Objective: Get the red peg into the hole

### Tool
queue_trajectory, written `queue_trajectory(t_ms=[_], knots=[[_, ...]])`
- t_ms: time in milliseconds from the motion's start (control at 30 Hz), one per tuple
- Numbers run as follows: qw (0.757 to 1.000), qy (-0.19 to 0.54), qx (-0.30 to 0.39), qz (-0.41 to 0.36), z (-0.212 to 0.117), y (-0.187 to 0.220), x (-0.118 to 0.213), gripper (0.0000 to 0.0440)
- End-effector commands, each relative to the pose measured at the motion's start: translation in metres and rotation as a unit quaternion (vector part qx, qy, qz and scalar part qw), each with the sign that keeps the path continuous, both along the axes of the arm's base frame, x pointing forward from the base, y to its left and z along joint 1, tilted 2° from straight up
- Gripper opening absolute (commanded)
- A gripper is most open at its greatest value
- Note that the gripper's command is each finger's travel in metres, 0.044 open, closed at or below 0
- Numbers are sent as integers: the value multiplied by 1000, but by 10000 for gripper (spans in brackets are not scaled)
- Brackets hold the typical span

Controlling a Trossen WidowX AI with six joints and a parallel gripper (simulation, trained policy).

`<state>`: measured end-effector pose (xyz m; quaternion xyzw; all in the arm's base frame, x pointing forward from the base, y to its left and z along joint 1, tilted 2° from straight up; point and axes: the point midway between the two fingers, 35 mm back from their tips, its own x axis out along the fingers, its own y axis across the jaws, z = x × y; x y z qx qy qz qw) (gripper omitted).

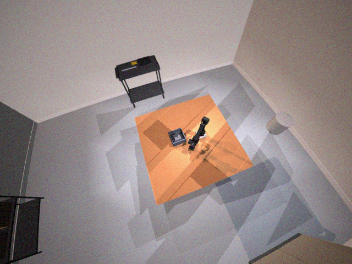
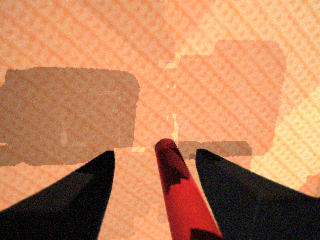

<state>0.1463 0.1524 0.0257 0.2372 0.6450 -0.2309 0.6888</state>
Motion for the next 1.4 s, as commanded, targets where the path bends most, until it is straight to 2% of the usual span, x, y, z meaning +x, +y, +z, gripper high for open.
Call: queue_trajectory(t_ms=[0,167,333,800,1367], knots=[[1000,3,-9,-2,-3,-2,2,133],[1000,13,-24,-4,-6,-2,3,29],[1000,-11,-28,4,15,-2,14,7],[996,-73,-31,-30,84,-11,50,0],[981,-134,-57,-126,116,-59,112,0]])
